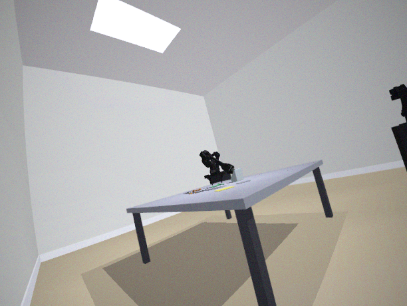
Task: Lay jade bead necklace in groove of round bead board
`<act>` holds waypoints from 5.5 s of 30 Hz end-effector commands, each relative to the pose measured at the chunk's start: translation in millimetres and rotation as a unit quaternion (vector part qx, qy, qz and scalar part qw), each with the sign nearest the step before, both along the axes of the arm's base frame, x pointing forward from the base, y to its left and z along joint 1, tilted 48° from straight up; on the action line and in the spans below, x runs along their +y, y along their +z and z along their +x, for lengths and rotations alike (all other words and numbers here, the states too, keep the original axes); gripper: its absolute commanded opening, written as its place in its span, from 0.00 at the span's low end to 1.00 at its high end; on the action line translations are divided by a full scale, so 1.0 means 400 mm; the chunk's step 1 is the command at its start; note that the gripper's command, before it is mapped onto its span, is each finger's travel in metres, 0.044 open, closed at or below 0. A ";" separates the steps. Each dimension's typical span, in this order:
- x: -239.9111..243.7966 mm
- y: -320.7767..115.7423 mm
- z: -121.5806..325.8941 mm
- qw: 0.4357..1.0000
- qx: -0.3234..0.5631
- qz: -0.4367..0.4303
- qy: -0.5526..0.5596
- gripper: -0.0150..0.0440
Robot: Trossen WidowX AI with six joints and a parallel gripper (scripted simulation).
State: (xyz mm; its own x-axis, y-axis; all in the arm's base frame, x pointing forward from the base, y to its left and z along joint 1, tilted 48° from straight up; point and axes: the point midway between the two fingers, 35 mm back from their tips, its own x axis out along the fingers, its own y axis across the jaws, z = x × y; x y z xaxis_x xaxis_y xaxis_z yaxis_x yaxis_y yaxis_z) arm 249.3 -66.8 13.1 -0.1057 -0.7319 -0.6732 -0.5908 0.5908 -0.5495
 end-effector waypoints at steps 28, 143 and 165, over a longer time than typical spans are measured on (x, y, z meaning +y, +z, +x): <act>0.131 -0.034 0.028 0.734 -0.497 -0.069 -0.457 0.46; 0.126 -0.176 0.037 0.734 -0.497 -0.068 -0.458 0.25; 0.145 -0.157 0.039 0.734 -0.497 -0.068 -0.458 1.00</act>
State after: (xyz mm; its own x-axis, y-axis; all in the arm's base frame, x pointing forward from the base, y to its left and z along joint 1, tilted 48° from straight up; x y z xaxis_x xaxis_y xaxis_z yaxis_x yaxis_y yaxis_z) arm 263.8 -12.9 -52.7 -0.1077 -0.7302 -0.6747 0.7497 0.3861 -0.5375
